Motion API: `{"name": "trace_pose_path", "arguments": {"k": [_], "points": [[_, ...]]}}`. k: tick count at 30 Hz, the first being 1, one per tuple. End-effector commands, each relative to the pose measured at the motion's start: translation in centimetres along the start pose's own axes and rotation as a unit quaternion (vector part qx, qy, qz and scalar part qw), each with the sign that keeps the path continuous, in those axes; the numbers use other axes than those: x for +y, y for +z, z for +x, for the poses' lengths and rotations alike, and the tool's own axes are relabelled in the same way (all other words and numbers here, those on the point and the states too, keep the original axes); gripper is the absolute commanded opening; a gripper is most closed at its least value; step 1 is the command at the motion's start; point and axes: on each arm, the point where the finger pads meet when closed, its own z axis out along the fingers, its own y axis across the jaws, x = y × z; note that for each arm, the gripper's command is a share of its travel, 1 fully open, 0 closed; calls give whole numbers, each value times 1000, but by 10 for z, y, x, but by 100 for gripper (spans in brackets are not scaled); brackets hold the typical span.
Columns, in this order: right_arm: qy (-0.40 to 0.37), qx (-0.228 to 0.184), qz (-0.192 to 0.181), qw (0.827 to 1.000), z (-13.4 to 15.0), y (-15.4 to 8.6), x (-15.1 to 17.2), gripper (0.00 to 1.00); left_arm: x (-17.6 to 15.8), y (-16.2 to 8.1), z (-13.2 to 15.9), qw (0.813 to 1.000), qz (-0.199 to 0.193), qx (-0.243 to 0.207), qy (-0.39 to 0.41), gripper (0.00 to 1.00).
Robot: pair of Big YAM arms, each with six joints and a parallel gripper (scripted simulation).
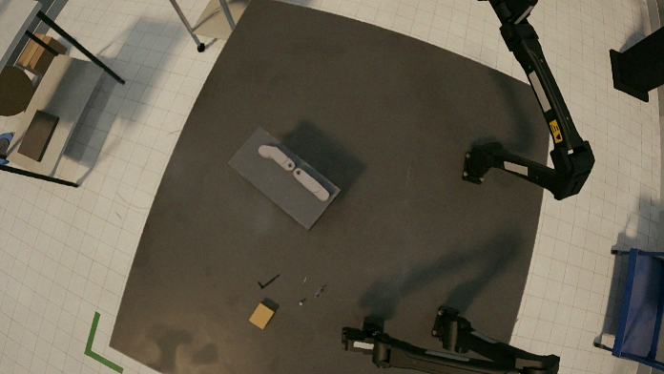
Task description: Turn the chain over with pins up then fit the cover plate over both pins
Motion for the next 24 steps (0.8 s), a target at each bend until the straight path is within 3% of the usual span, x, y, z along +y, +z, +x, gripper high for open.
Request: {"name": "trace_pose_path", "arguments": {"k": [1, 14, 15, 17, 24], "points": [[0, -15, -4, 1000, -14, -4, 5, 100, -1, 6, 1, 1000, -1, 1, 0, 21], [0, -15, -4, 1000, -14, -4, 5, 100, -4, 12, 0, 1000, -3, 0, 3, 21], [0, -15, -4, 1000, -14, -4, 5, 100, -1, 2, -13, 1000, -2, -17, 0, 21], [0, -15, -4, 1000, -14, -4, 5, 100, -2, 14, -1, 1000, -2, 0, 1, 21], [0, -15, -4, 1000, -14, -4, 5, 100, -4, 18, -1, 1000, -3, 0, 3, 21]]}}
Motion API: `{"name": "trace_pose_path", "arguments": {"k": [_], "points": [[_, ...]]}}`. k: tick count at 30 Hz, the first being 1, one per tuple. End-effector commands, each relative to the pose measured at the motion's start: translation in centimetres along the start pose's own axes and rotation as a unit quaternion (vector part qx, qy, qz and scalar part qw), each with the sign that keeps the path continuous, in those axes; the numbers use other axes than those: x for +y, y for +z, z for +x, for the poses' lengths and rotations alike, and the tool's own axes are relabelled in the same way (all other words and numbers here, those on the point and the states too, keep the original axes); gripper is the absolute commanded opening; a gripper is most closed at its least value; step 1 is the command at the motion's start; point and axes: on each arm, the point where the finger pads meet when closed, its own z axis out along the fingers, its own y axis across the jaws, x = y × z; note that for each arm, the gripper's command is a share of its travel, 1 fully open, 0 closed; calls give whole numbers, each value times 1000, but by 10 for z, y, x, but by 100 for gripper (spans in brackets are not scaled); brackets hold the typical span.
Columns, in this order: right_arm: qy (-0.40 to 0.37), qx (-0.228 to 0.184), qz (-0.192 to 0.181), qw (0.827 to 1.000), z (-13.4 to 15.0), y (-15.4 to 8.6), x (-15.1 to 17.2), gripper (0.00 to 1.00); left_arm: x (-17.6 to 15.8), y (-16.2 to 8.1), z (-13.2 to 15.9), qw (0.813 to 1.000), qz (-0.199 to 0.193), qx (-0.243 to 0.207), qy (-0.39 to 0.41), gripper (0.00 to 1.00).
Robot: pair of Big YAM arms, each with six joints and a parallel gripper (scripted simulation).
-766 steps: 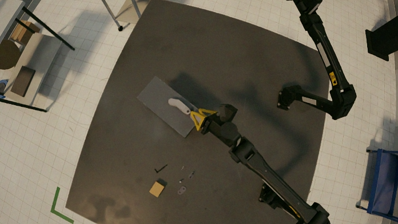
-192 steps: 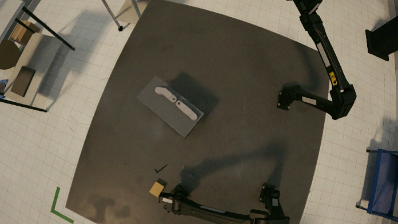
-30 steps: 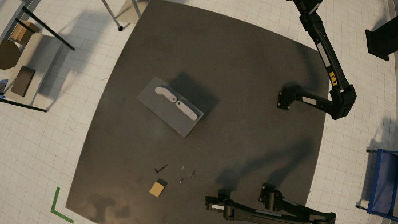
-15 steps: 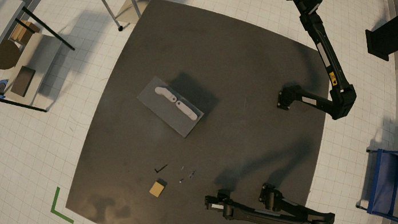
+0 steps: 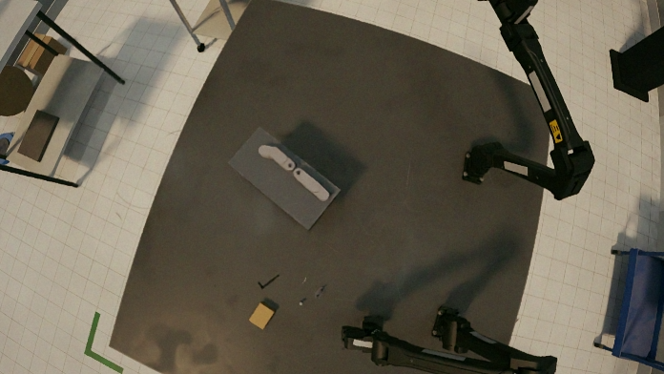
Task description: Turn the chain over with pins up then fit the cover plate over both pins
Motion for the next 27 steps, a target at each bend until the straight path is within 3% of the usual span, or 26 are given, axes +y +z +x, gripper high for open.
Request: {"name": "trace_pose_path", "arguments": {"k": [1, 12, 13, 27], "points": [[0, -15, -4, 1000, -14, -4, 5, 100, -4, 3, -4, 1000, -2, -5, 3, 21], [0, -15, -4, 1000, -14, -4, 5, 100, -3, 7, -6, 1000, -2, -6, 3, 21], [0, -15, -4, 1000, -14, -4, 5, 100, -3, 6, -8, 1000, -2, -9, 3, 43], [0, -15, -4, 1000, -14, -4, 5, 100, -3, 0, -9, 1000, -2, -17, 3, 43]]}}
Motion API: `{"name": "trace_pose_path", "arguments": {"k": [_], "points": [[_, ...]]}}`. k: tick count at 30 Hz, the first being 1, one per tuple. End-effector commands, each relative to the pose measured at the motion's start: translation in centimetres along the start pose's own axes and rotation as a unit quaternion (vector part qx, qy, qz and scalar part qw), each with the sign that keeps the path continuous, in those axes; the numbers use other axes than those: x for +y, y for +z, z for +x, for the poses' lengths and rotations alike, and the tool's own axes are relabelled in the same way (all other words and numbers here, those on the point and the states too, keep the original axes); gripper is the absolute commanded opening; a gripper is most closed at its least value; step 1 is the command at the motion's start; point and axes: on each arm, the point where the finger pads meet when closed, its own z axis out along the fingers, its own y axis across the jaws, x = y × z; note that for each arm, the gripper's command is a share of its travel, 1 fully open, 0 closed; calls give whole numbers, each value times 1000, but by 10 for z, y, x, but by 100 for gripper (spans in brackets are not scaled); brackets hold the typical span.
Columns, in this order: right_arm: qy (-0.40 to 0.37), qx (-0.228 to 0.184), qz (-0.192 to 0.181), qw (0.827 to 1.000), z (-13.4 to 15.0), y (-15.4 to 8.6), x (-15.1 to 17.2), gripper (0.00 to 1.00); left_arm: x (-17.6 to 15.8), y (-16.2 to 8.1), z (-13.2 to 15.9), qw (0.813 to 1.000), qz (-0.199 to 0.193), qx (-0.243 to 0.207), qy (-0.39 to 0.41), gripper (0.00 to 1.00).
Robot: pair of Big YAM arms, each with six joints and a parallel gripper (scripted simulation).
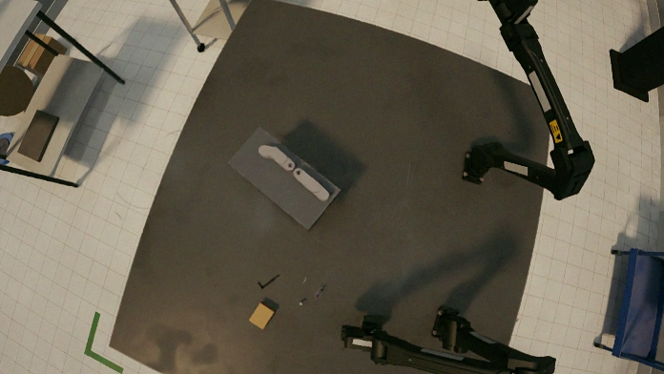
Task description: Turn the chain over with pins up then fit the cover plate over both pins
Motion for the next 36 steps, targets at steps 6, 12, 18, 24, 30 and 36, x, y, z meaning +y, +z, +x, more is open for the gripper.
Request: {"name": "trace_pose_path", "arguments": {"k": [6, 12, 18, 24, 30, 36], "points": [[0, -15, -4, 1000, -14, -4, 5, 100, -3, -36, -24, 1000, -2, -30, 3, 43], [0, -15, -4, 1000, -14, -4, 5, 100, -3, -53, -25, 999, -2, -32, 3, 43], [0, -15, -4, 1000, -14, -4, 5, 100, -3, -63, -24, 999, -2, -31, 3, 43], [0, -15, -4, 1000, -14, -4, 5, 100, -3, -74, -25, 999, -2, -32, 3, 43], [0, -15, -4, 1000, -14, -4, 5, 100, -3, -59, -13, 1000, -2, -7, 3, 43], [0, -15, -4, 1000, -14, -4, 5, 100, -3, -61, -15, 1000, -2, -21, 3, 49]]}}
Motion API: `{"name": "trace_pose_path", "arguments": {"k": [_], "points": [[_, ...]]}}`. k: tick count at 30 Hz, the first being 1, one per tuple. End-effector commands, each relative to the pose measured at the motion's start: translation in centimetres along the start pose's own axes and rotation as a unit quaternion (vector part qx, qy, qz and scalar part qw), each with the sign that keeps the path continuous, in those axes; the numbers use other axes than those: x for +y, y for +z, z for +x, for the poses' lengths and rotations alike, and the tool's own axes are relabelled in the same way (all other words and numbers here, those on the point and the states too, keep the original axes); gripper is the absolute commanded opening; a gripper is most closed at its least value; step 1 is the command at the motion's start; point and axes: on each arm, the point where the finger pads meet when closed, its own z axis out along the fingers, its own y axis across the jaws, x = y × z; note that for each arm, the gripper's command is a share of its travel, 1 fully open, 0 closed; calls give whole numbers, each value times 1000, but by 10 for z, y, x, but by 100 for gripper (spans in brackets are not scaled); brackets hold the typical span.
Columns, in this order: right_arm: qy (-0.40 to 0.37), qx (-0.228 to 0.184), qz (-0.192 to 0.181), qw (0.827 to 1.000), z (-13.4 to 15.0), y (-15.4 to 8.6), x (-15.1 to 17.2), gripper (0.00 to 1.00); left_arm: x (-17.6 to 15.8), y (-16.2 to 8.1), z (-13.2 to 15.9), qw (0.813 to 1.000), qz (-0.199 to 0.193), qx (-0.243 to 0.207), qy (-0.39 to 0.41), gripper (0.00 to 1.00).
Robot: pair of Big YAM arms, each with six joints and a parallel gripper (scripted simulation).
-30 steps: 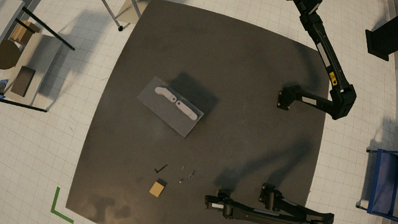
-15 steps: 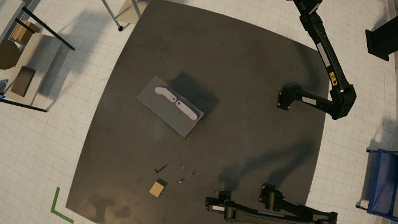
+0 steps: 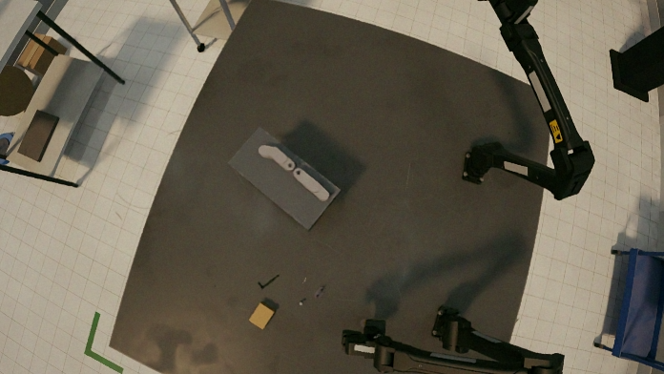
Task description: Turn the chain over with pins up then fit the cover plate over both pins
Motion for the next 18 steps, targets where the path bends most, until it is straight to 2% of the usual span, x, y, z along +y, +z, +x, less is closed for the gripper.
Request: {"name": "trace_pose_path", "arguments": {"k": [1, 15, 18], "points": [[0, -15, -4, 1000, -14, -4, 5, 100, -3, -10, -14, 1000, -2, -21, 3, 49], [0, -15, -4, 1000, -14, -4, 5, 100, -3, -3, -6, 1000, -2, -12, 3, 49], [0, -15, -4, 1000, -14, -4, 5, 100, -4, -4, -2, 1000, -2, -29, 3, 49]]}}
